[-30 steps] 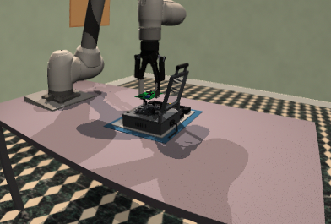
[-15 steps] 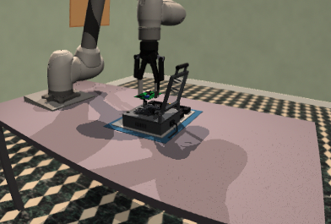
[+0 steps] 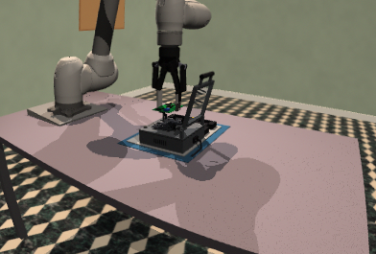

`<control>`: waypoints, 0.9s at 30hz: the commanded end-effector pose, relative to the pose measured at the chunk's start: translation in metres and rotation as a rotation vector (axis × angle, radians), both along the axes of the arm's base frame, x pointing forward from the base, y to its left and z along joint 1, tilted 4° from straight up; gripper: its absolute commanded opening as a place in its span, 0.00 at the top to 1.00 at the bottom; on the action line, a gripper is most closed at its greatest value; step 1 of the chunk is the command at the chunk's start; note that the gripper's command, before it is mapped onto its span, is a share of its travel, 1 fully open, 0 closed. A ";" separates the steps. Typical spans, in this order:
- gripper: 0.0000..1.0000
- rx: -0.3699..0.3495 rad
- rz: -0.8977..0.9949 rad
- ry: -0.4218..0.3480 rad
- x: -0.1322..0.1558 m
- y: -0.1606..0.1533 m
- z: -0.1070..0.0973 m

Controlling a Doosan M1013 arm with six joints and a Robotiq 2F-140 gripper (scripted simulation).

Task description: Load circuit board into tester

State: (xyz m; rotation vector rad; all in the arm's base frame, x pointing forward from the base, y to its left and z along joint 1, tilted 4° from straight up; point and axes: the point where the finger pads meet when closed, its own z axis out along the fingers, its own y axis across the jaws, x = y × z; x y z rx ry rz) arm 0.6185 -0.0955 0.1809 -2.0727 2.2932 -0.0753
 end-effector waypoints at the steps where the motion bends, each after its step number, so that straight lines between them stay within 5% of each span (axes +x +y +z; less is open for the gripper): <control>1: 0.54 0.000 0.000 0.000 0.000 0.000 0.000; 27: 0.54 0.000 0.000 0.000 0.000 0.000 -0.004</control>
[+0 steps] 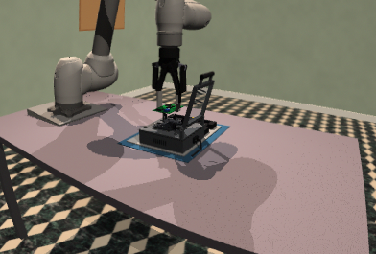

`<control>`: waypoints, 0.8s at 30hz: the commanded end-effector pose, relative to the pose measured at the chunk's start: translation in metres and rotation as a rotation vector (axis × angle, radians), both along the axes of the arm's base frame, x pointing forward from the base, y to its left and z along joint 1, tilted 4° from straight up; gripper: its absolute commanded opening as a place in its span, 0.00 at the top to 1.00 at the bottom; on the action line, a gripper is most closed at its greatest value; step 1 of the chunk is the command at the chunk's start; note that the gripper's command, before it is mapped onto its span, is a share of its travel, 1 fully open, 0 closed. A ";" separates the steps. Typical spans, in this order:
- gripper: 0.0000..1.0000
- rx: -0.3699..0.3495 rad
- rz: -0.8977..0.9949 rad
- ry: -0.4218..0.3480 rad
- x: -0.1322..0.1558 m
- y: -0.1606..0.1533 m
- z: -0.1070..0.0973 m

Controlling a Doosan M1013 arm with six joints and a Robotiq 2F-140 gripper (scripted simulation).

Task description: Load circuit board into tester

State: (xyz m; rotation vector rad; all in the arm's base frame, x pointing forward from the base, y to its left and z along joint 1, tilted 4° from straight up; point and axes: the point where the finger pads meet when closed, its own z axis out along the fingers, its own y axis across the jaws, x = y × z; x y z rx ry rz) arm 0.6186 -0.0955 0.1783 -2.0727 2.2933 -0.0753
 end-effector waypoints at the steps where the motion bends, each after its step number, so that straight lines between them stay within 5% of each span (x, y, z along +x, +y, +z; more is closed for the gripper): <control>1: 0.54 0.000 0.000 0.000 0.000 0.000 -0.002; 24: 0.54 0.000 0.000 0.000 0.002 0.000 -0.035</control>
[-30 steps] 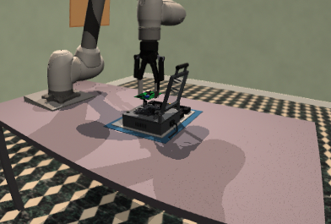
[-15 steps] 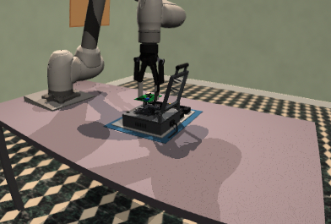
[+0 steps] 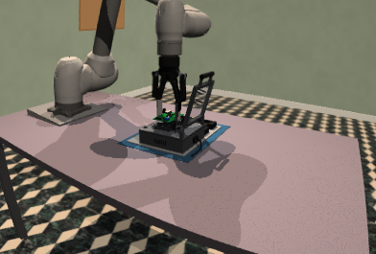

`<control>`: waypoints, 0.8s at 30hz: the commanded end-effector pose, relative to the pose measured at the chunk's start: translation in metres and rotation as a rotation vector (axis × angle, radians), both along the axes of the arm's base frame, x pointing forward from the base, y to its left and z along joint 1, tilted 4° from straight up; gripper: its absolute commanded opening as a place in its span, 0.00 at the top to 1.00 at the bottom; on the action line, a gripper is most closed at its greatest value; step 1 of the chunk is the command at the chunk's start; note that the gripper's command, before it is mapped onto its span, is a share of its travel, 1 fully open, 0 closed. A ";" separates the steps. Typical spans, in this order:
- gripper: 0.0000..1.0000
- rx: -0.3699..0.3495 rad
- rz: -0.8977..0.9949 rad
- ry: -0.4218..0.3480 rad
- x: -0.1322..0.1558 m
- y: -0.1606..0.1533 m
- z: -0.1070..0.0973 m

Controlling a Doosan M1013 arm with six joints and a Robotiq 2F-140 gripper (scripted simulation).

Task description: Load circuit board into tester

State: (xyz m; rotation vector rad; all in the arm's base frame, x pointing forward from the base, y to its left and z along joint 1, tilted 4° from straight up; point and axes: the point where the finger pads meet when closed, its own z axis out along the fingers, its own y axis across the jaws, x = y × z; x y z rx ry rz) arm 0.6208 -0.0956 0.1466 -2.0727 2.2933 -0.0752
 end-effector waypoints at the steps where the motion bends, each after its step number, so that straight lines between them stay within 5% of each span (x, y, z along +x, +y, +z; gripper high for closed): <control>1: 0.54 0.000 0.000 0.000 0.000 0.000 -0.005; 24: 0.54 0.000 0.000 0.000 0.001 0.000 -0.011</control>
